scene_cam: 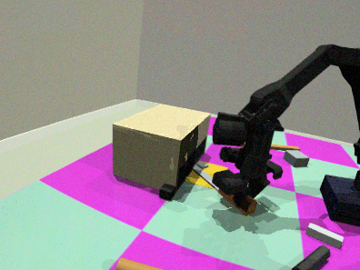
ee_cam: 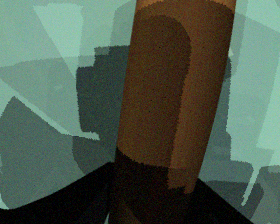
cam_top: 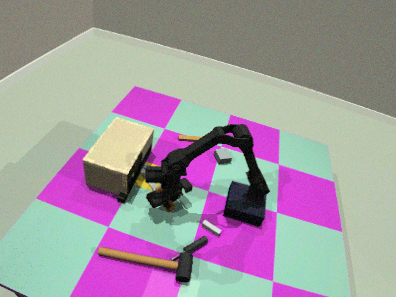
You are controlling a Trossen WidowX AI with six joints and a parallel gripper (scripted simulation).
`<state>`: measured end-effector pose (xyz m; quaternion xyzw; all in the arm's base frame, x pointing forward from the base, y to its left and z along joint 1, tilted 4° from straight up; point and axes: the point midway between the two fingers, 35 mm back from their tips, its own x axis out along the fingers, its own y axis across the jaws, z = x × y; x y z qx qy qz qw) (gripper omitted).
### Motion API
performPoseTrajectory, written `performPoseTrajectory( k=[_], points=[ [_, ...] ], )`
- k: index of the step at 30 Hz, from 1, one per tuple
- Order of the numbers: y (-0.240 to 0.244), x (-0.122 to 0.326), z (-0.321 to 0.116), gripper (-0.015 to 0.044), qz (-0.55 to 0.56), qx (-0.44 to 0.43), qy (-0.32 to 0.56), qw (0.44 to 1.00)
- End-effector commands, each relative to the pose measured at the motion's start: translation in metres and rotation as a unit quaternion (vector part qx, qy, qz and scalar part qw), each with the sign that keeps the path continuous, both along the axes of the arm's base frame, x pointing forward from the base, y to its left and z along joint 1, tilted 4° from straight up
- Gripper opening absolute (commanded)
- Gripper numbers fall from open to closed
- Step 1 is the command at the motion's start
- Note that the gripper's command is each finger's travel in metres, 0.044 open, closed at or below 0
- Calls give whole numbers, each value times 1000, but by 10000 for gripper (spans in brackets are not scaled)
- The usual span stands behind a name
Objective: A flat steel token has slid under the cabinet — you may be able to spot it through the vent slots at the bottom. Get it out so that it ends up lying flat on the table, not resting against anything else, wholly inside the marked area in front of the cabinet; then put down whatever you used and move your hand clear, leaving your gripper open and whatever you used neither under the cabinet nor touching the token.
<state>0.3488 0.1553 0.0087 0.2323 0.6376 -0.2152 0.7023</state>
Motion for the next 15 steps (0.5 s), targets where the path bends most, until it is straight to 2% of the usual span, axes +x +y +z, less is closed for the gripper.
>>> performPoseTrajectory(
  k=[1, 15],
  points=[
    [2, -5, -2, 0, -1, -3, 1, 1000],
    [19, -25, -4, 0, -1, -2, 1, 1000]
  ],
)
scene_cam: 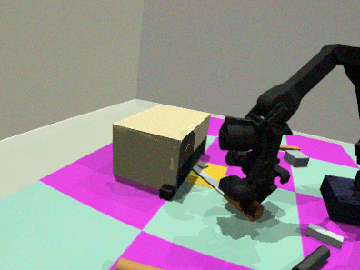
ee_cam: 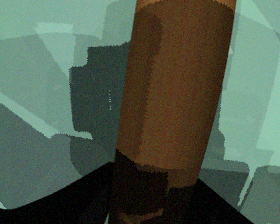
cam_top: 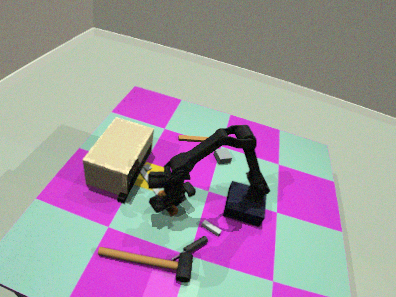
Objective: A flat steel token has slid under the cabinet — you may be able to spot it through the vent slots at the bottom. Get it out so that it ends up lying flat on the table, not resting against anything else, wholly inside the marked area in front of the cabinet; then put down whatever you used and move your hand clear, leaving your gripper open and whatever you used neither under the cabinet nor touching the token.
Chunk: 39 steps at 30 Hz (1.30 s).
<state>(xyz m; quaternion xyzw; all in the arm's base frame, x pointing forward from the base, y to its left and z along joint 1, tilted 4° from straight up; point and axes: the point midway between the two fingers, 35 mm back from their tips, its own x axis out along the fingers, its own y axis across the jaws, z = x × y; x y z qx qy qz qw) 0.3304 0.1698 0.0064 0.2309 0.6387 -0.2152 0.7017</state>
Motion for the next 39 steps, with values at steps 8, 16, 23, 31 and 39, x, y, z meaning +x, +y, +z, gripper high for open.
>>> performPoseTrajectory(
  k=[8, 16, 23, 31, 39],
  points=[
    [14, -17, -3, 0, -2, -1, 1, 1000],
    [23, -28, -4, 0, -2, -1, 1, 1000],
    [31, -37, -5, 0, -2, -1, 1, 1000],
    [40, -48, -6, 0, -2, 0, 2, 1000],
    [40, -46, -2, 0, 1, 1, 2, 1000]
  ],
)
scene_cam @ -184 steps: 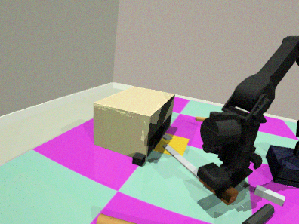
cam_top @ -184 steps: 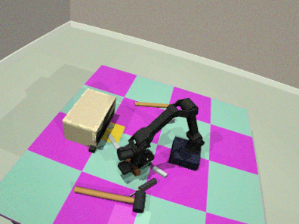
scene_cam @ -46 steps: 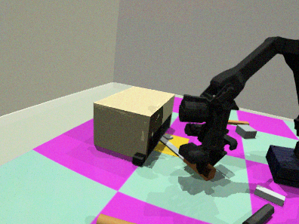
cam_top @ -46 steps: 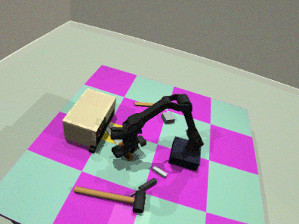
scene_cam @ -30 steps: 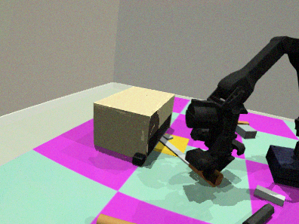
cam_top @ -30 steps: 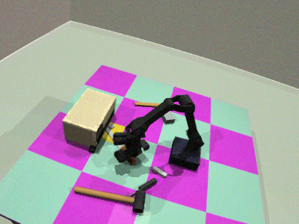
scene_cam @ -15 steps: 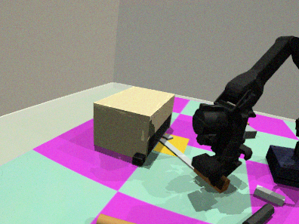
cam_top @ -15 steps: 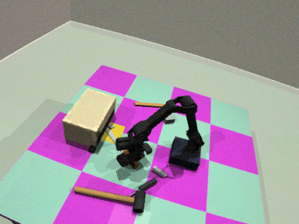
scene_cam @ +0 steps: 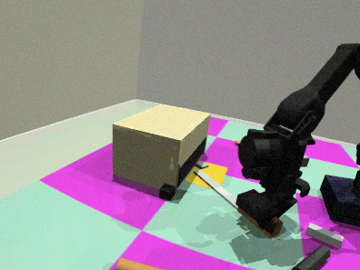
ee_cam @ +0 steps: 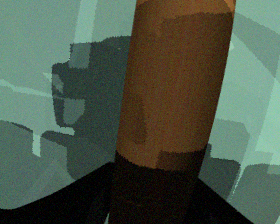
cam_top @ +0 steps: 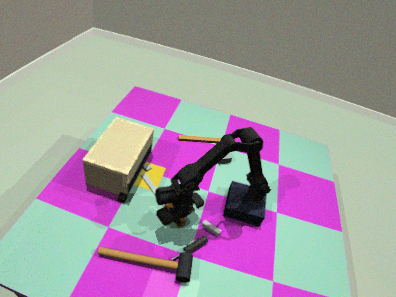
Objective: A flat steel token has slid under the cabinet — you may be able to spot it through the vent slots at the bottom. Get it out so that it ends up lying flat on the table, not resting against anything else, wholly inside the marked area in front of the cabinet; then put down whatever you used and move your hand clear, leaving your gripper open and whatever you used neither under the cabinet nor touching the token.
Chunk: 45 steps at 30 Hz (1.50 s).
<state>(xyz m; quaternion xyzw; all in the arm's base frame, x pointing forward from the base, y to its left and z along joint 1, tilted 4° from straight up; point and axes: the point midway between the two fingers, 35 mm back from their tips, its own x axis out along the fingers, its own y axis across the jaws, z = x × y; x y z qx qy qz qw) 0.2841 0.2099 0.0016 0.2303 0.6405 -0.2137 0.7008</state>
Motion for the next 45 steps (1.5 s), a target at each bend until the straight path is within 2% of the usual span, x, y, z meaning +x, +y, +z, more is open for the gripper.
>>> performPoseTrajectory(
  k=[1, 15, 45],
  points=[
    [0, 0, 4, 0, 0, -1, 0, 1000],
    [-1, -6, 21, 0, 1, -2, 0, 1000],
    [-36, -10, 22, 0, 0, -3, 0, 1000]
  ],
)
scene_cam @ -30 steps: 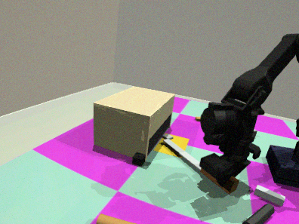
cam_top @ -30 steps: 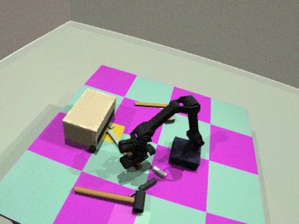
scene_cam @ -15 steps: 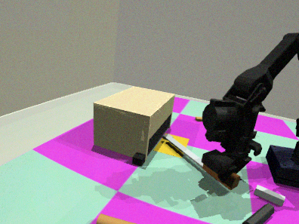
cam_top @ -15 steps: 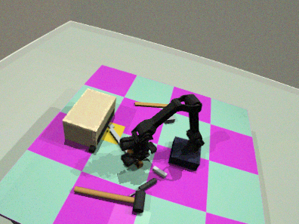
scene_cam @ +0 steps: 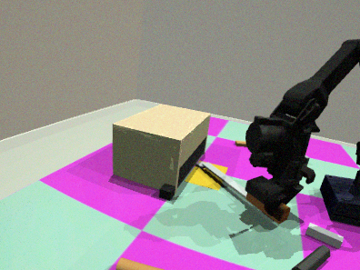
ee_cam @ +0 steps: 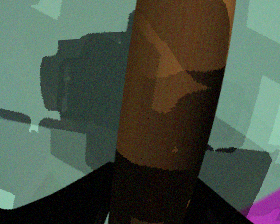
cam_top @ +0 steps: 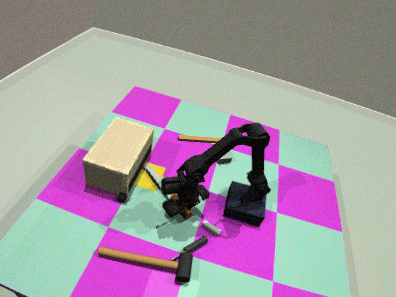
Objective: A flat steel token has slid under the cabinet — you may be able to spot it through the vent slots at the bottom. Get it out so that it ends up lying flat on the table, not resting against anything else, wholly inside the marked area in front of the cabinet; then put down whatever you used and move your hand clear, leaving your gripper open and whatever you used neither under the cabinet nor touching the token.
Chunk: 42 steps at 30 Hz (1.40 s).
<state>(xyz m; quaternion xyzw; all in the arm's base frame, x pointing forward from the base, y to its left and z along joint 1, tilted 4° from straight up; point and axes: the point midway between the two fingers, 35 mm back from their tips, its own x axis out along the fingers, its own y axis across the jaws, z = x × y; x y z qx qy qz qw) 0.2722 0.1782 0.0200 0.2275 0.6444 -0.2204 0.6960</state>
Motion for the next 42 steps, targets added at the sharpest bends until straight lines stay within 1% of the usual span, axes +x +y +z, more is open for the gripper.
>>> performPoseTrajectory(
  k=[1, 42],
  points=[
    [-6, 1, 3, 0, 3, 1, -8, 1000],
    [-62, -5, 3, 0, 3, -1, -7, 1000]
  ],
)
